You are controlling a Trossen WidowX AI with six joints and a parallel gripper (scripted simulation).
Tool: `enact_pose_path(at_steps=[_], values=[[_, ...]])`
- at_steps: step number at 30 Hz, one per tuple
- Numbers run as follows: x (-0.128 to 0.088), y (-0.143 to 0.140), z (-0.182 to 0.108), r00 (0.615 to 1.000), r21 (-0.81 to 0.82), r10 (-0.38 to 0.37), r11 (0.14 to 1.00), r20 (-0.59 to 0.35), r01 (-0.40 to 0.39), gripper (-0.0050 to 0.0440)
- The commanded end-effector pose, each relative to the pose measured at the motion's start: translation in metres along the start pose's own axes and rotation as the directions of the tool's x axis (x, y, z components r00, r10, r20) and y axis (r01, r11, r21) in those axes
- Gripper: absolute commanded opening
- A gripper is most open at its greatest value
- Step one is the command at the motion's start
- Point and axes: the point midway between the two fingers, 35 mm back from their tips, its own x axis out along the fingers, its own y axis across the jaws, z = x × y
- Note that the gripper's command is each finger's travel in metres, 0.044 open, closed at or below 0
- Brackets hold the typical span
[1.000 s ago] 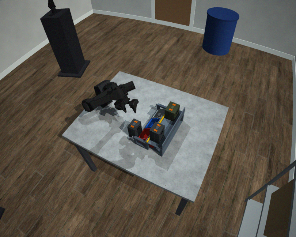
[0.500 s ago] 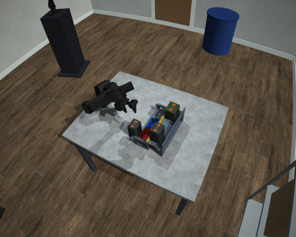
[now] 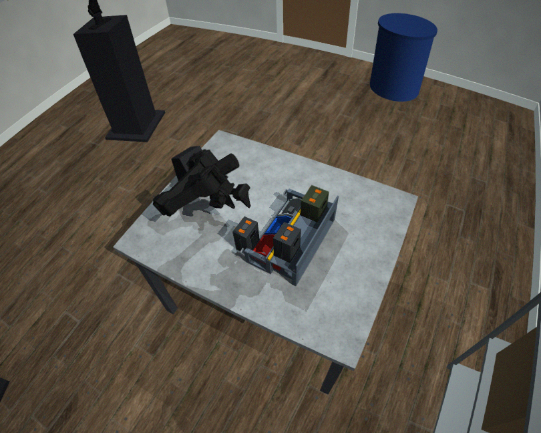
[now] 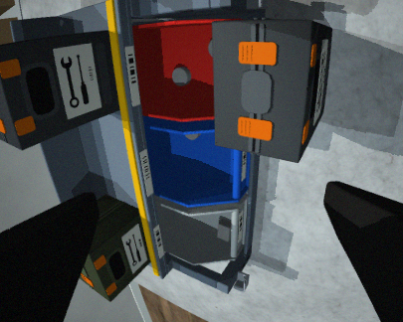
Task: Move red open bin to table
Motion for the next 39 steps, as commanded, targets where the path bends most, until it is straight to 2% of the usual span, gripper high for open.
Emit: enact_pose_path(at_steps=[1, 11, 12, 16, 28, 29, 33, 39], values=[[0.049, -0.006, 0.015, 0.961, 0.014, -0.267, 0.964, 0.069, 0.267, 0.0440], [0.049, -0.006, 0.015, 0.971, 0.012, -0.234, 0.972, 0.055, 0.233, 0.0440], [0.013, 0.006, 0.005, 0.999, 0.010, -0.023, 1.000, -0.030, 0.024, 0.0440], [0.055, -0.002, 0.017, 0.974, 0.015, -0.224, 0.974, 0.015, 0.224, 0.0440], [0.055, -0.002, 0.017, 0.978, 0.015, -0.207, 0.978, 0.009, 0.207, 0.0440], [0.017, 0.014, 0.007, 0.997, 0.025, 0.002, 1.000, -0.079, 0.000, 0.0440], [0.058, 0.001, 0.018, 0.980, 0.021, -0.196, 0.980, -0.020, 0.197, 0.0440], [0.058, 0.001, 0.018, 0.980, 0.021, -0.196, 0.980, -0.020, 0.197, 0.0440]])
